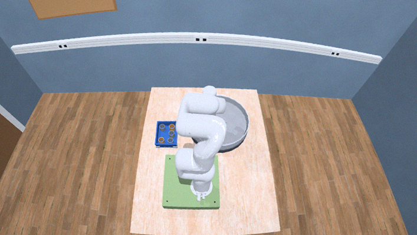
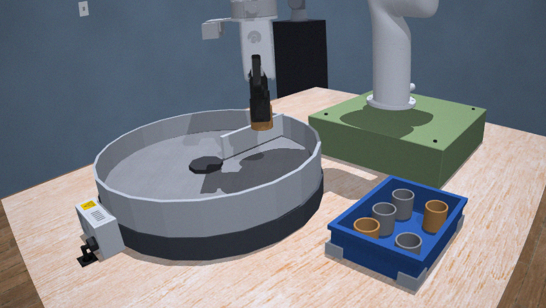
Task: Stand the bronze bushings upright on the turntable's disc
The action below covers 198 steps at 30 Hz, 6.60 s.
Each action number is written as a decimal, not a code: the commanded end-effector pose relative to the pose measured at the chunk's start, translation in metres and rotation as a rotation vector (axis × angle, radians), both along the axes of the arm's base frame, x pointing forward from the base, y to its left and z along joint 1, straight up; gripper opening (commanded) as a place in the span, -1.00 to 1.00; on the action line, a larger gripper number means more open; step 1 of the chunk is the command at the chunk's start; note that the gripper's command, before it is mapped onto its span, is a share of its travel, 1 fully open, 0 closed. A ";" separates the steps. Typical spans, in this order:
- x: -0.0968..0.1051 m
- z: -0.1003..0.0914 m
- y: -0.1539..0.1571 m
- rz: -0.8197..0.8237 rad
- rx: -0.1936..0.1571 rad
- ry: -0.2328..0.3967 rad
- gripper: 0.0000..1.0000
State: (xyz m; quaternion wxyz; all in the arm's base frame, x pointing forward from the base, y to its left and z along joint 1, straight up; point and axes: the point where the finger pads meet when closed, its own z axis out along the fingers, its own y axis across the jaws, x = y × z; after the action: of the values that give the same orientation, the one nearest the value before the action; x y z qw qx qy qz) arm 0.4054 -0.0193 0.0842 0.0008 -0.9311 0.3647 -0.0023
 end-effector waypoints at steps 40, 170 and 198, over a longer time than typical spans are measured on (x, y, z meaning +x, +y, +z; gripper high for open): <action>0.001 -0.044 -0.001 0.000 0.000 -0.002 -1.00; 0.001 -0.043 -0.001 0.000 0.000 -0.002 -0.02; -0.013 -0.018 0.046 0.000 0.001 -0.002 -0.04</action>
State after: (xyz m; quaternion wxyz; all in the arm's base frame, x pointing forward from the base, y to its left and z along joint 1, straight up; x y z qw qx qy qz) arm 0.4028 -0.0127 0.0649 0.0005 -0.9308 0.3656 -0.0014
